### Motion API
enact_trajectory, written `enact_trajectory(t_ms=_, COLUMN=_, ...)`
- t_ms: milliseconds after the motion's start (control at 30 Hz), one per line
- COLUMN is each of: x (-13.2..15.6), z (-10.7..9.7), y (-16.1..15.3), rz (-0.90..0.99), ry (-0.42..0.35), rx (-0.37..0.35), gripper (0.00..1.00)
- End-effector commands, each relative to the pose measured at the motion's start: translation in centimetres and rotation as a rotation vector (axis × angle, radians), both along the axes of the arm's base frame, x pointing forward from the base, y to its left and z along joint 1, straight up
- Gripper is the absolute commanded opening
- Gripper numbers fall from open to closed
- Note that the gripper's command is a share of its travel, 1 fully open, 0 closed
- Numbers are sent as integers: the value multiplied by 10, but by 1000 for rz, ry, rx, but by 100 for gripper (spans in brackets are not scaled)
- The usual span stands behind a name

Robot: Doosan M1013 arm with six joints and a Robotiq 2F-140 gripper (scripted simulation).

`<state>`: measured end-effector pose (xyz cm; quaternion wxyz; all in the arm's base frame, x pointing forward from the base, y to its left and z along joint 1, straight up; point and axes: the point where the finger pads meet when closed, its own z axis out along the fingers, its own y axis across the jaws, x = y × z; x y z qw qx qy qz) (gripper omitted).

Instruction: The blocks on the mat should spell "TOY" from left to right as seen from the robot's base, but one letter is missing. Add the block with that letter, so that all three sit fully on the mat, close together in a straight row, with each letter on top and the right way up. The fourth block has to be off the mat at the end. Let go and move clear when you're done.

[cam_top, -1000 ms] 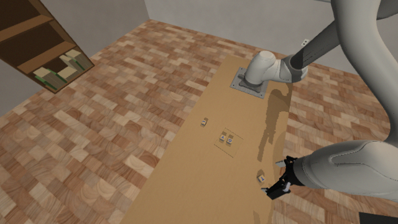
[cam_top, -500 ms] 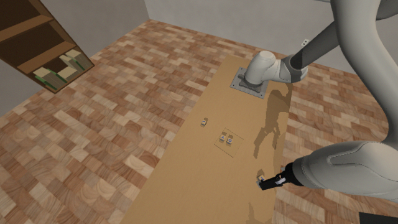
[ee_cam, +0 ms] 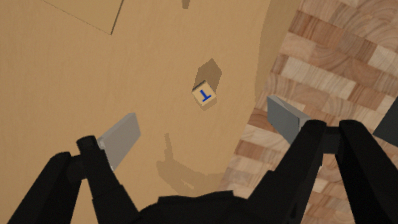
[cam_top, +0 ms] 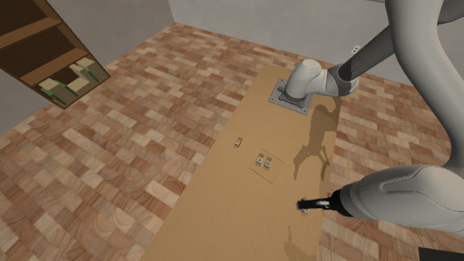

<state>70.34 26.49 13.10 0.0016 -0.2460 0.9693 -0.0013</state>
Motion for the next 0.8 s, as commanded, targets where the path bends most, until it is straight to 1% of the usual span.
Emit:
enact_trajectory(t_ms=0, x=-2, z=-4, y=3, rz=-138, ry=2, rx=0, gripper=100)
enact_trajectory(t_ms=267, x=-2, z=-7, y=3, rz=-375, ry=1, rx=1, gripper=100)
enact_trajectory(t_ms=333, x=-2, z=-7, y=3, rz=-375, ry=1, rx=1, gripper=100)
enact_trajectory(t_ms=367, x=-2, z=-7, y=3, rz=-446, ry=1, rx=1, gripper=100)
enact_trajectory(t_ms=767, x=-2, z=-11, y=3, rz=-798, ry=0, rx=2, gripper=100)
